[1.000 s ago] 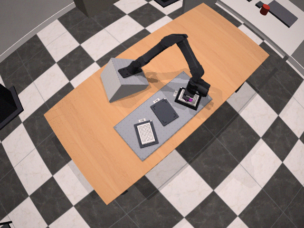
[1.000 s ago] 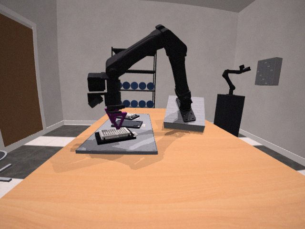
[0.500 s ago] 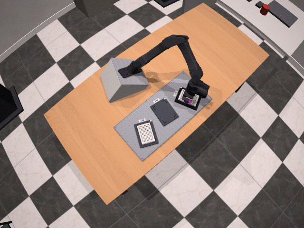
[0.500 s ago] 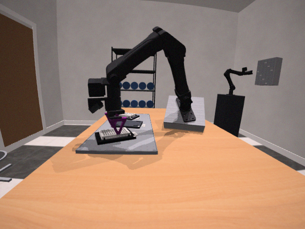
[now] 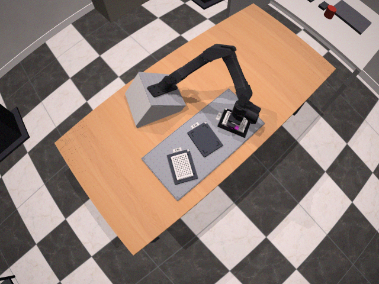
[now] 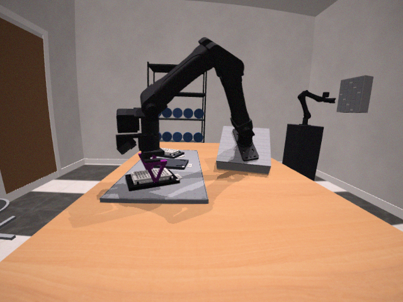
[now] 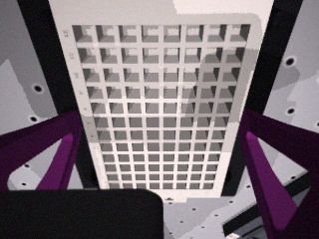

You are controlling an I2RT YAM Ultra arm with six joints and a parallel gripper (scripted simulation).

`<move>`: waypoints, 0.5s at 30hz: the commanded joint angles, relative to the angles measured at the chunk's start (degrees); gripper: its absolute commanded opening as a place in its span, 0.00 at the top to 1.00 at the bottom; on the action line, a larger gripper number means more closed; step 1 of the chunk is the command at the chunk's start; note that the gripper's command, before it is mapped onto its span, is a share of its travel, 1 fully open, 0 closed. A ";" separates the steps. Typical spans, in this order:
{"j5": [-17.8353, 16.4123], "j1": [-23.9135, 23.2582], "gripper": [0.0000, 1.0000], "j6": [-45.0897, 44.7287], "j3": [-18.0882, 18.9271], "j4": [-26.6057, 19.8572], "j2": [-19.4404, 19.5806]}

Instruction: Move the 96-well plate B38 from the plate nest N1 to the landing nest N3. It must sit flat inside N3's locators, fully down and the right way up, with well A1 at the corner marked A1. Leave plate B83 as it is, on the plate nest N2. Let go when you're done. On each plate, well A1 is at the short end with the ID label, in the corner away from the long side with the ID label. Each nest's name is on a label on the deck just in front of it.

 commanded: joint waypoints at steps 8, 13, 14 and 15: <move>0.09 -0.25 0.00 0.26 0.17 0.76 -0.41; 0.09 -0.25 0.00 0.27 0.16 0.76 -0.41; 0.09 -0.25 1.00 0.27 0.16 0.76 -0.41; 0.09 -0.25 1.00 0.27 0.16 0.77 -0.41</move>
